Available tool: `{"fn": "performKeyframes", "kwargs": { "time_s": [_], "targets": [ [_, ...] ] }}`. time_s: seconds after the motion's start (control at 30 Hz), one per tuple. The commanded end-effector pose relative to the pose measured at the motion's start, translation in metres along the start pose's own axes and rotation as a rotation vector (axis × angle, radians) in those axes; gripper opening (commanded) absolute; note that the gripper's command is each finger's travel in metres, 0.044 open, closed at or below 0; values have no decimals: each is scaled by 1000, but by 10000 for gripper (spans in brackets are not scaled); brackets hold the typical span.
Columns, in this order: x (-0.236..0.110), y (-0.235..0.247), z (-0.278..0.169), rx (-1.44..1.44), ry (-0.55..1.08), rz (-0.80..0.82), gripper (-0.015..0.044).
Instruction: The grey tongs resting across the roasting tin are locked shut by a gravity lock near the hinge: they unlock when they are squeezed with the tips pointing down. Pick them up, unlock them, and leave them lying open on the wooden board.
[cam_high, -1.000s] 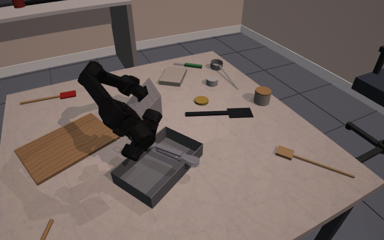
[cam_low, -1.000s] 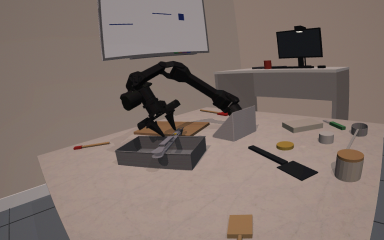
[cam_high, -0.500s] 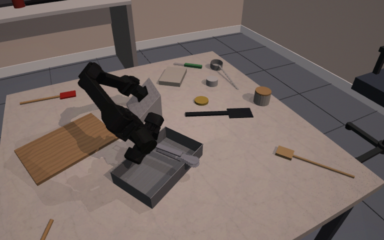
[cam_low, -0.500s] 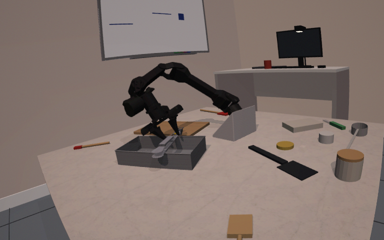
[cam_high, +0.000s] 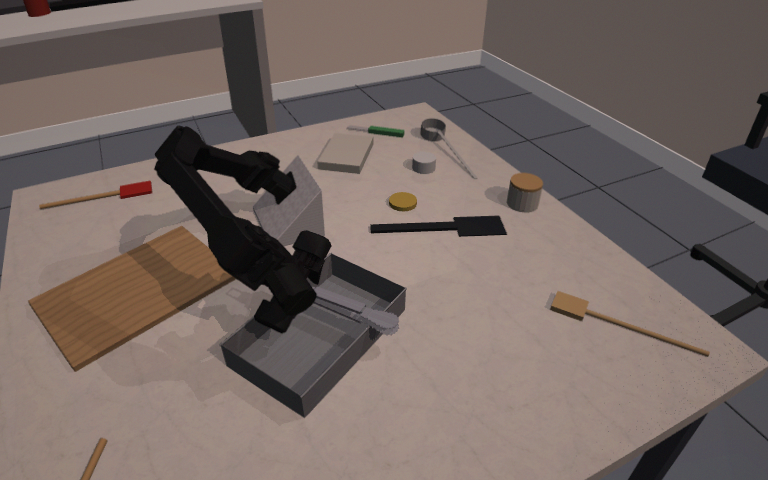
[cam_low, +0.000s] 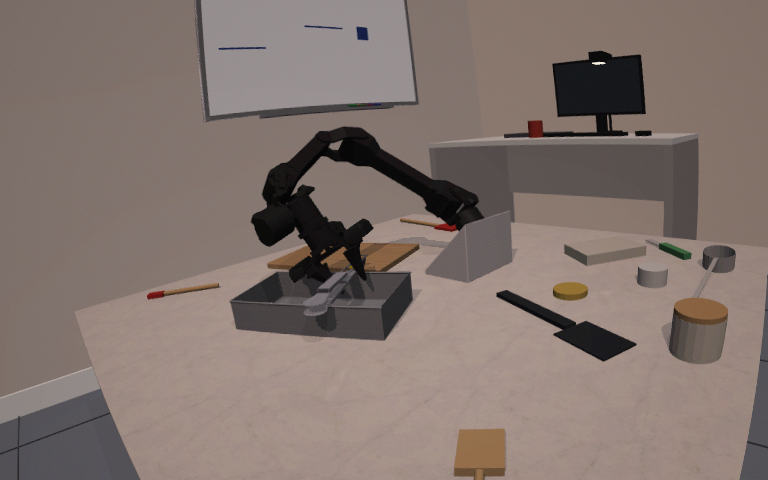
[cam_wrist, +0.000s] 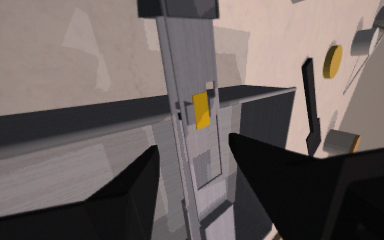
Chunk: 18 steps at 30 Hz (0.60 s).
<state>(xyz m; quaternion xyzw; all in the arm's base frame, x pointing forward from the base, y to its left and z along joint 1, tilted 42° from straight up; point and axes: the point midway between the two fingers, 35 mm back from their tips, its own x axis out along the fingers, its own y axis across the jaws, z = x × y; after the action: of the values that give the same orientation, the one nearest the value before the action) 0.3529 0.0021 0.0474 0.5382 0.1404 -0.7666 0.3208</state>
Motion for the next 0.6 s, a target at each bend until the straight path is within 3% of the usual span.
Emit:
{"fn": "performKeyframes", "kwargs": {
  "time_s": [0.0,0.07,0.3,0.57],
  "targets": [
    [8,-2,1,-4,1,-11,260],
    [10,-2,1,-4,2,-14,260],
    [5,0,0,1,1,-5,76],
    [5,0,0,1,1,-5,3]
  ]
}}
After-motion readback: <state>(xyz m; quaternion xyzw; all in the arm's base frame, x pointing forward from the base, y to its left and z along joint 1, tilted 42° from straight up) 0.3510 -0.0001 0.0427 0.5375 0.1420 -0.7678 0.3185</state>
